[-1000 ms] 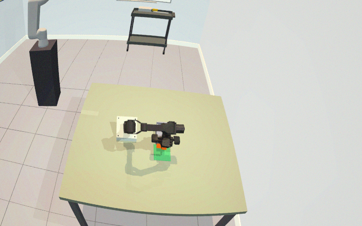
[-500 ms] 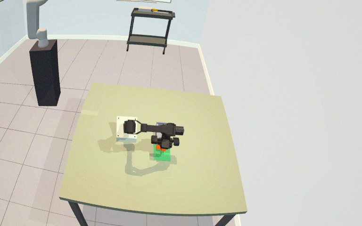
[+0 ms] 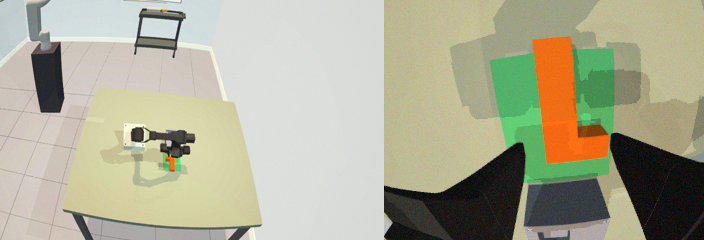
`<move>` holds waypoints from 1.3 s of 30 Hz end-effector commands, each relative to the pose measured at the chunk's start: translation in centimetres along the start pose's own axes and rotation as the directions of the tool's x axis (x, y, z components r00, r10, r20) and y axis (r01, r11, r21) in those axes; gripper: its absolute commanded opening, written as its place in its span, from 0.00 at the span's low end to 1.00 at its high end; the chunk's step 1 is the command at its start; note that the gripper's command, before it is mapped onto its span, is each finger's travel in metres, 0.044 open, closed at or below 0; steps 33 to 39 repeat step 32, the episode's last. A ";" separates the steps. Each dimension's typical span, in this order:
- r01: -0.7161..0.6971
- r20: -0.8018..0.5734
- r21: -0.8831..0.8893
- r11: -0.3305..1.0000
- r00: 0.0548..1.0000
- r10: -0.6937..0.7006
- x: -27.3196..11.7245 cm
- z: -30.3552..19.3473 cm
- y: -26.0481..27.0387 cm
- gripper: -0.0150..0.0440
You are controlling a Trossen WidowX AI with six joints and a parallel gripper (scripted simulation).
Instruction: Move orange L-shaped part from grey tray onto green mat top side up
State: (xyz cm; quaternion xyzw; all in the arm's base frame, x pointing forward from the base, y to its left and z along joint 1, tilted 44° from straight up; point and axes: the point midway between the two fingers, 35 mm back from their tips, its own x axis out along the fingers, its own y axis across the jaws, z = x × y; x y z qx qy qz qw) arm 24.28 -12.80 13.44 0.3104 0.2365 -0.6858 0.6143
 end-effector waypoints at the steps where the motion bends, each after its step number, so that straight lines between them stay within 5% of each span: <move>1: -0.007 -0.005 0.003 1.000 1.000 0.007 -1.6 -0.1 0.4 0.83; 3: -0.007 -0.008 0.002 1.000 1.000 0.007 -3.6 -0.2 0.5 0.92; 8: -0.006 0.000 -0.001 1.000 1.000 0.006 -8.5 -0.1 0.1 0.93; 39: -0.024 -0.003 -0.003 1.000 1.000 0.024 -8.2 -0.1 0.3 0.93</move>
